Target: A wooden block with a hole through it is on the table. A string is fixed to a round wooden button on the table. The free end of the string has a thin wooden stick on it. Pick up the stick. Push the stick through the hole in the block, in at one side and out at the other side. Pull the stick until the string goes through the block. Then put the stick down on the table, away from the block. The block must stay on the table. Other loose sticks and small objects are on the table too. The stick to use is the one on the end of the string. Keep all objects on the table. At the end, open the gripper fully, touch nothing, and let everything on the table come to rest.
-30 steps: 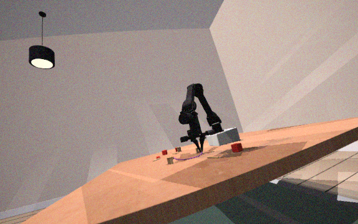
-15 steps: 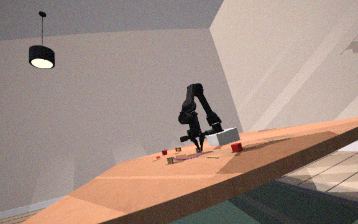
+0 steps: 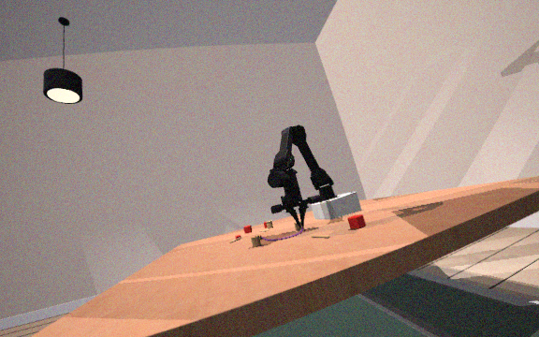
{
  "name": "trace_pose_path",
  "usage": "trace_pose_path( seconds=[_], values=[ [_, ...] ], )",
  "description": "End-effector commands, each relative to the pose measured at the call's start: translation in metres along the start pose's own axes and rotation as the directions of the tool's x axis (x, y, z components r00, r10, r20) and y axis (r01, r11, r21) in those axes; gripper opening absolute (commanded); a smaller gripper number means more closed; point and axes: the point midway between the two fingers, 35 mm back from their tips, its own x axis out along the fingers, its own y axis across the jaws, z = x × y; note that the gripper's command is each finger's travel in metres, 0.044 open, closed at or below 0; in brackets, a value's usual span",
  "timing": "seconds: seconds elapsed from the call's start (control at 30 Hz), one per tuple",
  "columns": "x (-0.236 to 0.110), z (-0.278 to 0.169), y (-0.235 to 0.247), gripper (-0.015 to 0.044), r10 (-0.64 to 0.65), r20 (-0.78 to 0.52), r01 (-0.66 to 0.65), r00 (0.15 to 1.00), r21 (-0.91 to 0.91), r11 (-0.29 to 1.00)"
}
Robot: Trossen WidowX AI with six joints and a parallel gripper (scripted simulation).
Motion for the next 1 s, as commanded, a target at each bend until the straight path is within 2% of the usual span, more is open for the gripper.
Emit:
trace_pose_path(
  seconds=[0.0, 0.73, 0.9, 0.97],
  values=[
    [-0.002, 0.005, 0.000, 0.0000, -0.001, -0.007, 0.001, 1.000, -0.002, 1.000],
    [-0.001, 0.032, 0.000, 0.0000, -0.001, -0.005, 0.001, 1.000, -0.002, 1.000],
    [0.000, 0.030, 0.000, 0.0123, -0.001, 0.003, 0.001, 1.000, 0.001, 1.000],
    [0.000, 0.030, 0.000, 0.0123, -0.001, 0.003, 0.001, 1.000, 0.001, 1.000]
  ],
)
